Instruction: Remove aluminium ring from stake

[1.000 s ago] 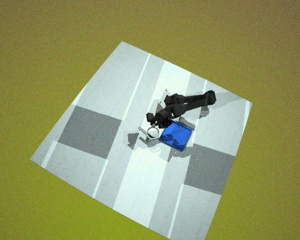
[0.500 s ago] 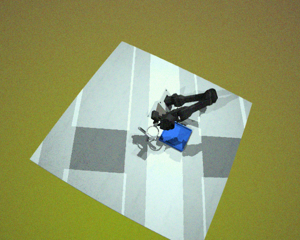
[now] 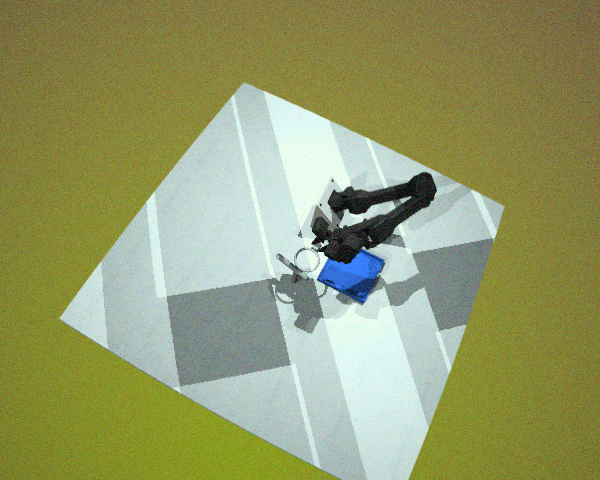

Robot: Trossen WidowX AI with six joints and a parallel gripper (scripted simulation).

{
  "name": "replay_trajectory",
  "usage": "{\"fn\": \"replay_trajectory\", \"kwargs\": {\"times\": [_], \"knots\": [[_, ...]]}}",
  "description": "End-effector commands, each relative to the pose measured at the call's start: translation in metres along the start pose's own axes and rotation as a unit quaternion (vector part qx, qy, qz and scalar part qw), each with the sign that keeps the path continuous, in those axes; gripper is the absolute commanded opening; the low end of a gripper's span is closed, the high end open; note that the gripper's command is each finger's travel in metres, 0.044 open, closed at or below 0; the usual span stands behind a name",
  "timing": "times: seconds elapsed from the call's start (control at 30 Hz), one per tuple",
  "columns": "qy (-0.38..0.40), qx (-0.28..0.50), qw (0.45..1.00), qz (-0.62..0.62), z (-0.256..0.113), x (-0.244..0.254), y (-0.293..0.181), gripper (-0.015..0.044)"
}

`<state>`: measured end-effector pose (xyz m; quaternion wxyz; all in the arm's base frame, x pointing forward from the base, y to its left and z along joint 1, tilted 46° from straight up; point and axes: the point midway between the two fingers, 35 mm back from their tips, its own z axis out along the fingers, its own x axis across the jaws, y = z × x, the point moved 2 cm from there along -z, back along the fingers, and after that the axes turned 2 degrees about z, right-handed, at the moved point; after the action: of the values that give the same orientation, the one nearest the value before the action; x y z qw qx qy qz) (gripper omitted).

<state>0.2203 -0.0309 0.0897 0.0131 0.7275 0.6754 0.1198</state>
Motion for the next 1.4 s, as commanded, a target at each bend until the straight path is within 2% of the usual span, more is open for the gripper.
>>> {"fn": "replay_trajectory", "kwargs": {"times": [0.0, 0.23, 0.5, 1.0, 1.1, 1.37], "knots": [[-0.01, -0.007, 1.0, 0.009, -0.004, 0.0, 0.002, 0.0], [-0.007, 0.001, 1.0, 0.013, -0.003, 0.01, 0.002, 0.0], [-0.022, 0.001, 0.998, 0.055, -0.013, 0.069, 0.0, 0.0], [-0.009, -0.006, 1.0, 0.022, -0.038, 0.166, -0.079, 0.0], [-0.002, -0.006, 1.0, 0.012, -0.043, 0.175, -0.095, 0.0], [-0.002, -0.006, 1.0, 0.011, -0.034, 0.184, -0.098, 0.0]]}}
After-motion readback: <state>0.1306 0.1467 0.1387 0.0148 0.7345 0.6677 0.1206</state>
